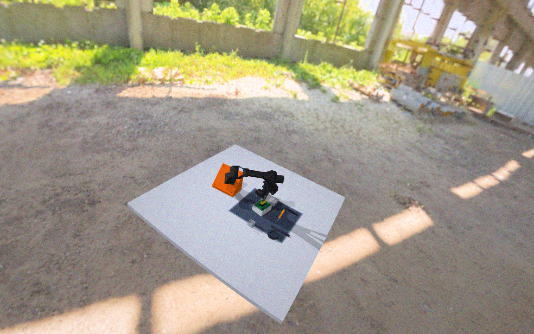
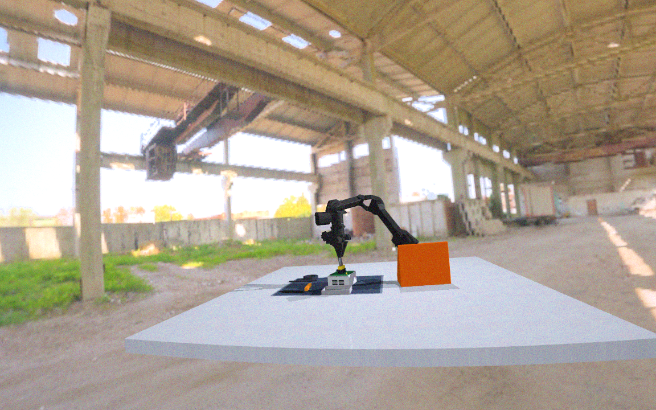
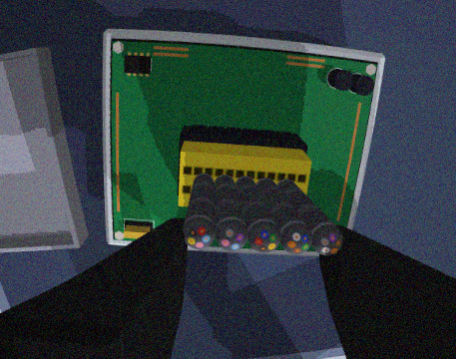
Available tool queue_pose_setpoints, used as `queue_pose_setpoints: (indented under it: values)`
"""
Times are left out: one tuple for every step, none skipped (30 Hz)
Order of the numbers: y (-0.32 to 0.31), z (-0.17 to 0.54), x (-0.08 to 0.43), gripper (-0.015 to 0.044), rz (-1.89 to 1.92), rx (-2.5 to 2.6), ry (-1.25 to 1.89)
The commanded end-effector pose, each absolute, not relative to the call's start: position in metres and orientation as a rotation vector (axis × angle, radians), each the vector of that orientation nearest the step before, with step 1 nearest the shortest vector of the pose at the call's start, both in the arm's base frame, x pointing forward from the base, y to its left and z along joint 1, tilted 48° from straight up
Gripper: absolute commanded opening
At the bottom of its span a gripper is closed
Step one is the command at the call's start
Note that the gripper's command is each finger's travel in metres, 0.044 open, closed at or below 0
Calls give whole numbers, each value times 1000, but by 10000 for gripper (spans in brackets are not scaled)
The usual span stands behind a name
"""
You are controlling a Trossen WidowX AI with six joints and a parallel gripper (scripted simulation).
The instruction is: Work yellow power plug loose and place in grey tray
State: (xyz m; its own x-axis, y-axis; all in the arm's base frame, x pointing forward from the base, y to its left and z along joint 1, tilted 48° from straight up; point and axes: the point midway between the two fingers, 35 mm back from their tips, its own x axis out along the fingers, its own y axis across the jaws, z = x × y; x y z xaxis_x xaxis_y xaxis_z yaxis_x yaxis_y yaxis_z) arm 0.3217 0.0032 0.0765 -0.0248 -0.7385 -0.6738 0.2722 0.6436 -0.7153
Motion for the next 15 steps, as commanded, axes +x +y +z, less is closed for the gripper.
queue_pose_setpoints:
  values:
    - [0,76,324,158,-852,-421,1356]
    - [0,76,324,184,-852,-421,1356]
    - [0,76,324,210,-852,-421,1356]
    - [0,76,324,236,-852,-421,1356]
    - [0,76,324,249,-852,-421,1356]
    - [0,76,324,249,-852,-421,1356]
    - [0,76,324,249,-852,-421,1356]
    - [0,76,324,249,-852,-421,1356]
    - [0,76,324,249,-852,-421,1356]
    - [-1,74,324,249,-852,-421,1356]
    - [-3,73,324,249,-852,-422,1356]
    - [-4,72,324,249,-852,-422,1356]
    - [-5,71,324,249,-852,-422,1356]
    - [-6,70,324,249,-852,-422,1356]
    - [-8,69,324,249,-852,-422,1356]
